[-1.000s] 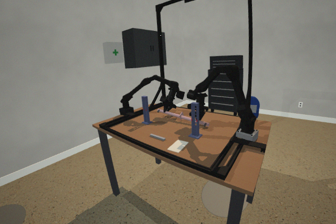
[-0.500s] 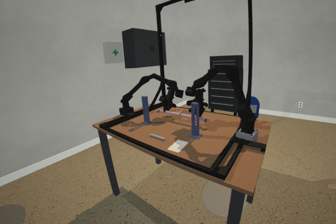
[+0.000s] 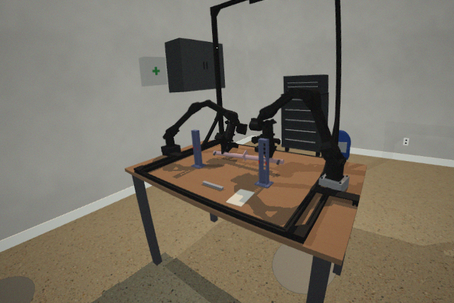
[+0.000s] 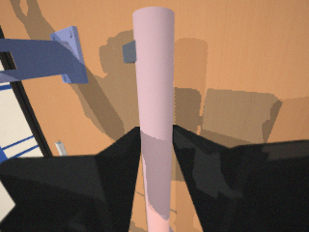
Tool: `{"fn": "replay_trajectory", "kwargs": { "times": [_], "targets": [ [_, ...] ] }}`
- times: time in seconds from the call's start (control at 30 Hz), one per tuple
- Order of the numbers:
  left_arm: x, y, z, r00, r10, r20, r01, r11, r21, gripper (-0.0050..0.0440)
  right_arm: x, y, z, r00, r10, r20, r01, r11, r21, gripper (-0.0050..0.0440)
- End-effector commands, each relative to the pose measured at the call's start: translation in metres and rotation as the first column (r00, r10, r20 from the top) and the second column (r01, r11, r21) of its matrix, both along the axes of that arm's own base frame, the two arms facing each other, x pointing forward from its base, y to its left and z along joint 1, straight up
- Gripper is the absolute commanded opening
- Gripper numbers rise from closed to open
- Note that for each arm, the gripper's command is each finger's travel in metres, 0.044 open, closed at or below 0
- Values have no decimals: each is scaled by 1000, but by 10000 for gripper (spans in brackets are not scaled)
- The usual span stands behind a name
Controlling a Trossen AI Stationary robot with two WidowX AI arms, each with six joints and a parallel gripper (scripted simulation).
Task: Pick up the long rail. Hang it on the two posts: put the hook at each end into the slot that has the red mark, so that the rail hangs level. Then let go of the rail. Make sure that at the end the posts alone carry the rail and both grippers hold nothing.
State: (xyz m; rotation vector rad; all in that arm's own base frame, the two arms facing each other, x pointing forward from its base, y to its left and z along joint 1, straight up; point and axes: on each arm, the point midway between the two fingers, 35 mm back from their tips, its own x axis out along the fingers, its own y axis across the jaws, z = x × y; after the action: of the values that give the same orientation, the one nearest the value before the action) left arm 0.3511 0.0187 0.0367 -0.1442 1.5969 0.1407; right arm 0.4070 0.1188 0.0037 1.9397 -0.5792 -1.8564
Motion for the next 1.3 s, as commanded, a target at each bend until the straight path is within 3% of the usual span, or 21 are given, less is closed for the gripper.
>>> {"fn": "replay_trajectory", "kwargs": {
  "times": [0.0, 0.43, 0.73, 0.8, 1.1, 1.27],
  "targets": [
    [3, 1, 1, 1000, 2, -20, -2, 1000, -4, 0, -3, 0, -6, 1000, -1, 18, 1, 1000, 1, 0],
    [1, 0, -2, 999, 2, -45, -2, 1000, -8, 0, 0, 0, -15, 999, -1, 43, 1, 1000, 1, 0],
    [1, 0, -2, 999, 2, -45, -2, 1000, -8, 0, 0, 0, -15, 999, -1, 43, 1, 1000, 1, 216],
    [1, 0, -2, 999, 2, -45, -2, 1000, -8, 0, 0, 0, -15, 999, -1, 43, 1, 1000, 1, 216],
    [1, 0, -3, 999, 2, -45, -2, 1000, -8, 0, 0, 0, -16, 999, -1, 43, 1, 1000, 1, 432],
    [1, 0, -3, 999, 2, -45, -2, 1000, -8, 0, 0, 0, -16, 999, -1, 43, 1, 1000, 1, 440]
  ]
}}
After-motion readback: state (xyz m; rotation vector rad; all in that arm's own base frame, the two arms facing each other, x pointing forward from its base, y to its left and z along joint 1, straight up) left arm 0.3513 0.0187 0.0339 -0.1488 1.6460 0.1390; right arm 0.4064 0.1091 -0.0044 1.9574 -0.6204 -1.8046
